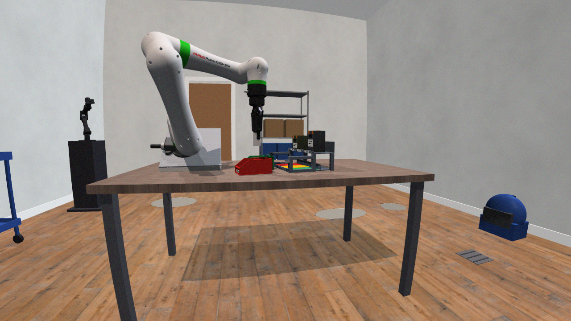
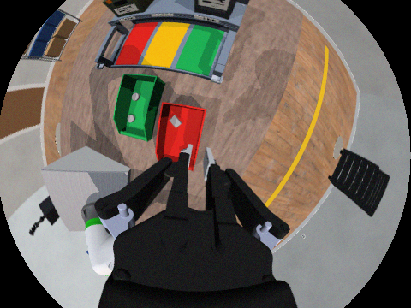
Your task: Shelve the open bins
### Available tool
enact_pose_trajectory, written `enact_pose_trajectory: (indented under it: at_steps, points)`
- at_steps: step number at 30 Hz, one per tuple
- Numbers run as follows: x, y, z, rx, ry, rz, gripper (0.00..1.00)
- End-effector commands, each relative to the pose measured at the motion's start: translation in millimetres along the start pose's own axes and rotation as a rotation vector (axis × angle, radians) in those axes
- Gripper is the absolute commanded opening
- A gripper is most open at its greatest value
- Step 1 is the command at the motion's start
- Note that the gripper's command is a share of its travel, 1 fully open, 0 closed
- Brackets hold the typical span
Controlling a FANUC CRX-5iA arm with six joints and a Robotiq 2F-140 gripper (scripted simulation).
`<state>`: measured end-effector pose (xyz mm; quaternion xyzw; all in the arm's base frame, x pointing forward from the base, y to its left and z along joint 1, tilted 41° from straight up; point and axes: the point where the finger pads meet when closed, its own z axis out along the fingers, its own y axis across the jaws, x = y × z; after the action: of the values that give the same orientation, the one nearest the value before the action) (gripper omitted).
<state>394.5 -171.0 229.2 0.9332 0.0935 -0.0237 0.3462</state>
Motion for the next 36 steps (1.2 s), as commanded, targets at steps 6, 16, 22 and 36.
enact_pose_trajectory:
  at_steps: [6, 16, 22, 36]
  points:
    - [0, 0, 16, 0.000, 0.001, 0.000, 0.15]
    - [0, 0, 33, 0.000, 0.001, 0.000, 0.15]
    - [0, 0, 43, 0.000, 0.001, 0.000, 0.15]
    - [0, 0, 53, 0.000, 0.001, 0.000, 0.15]
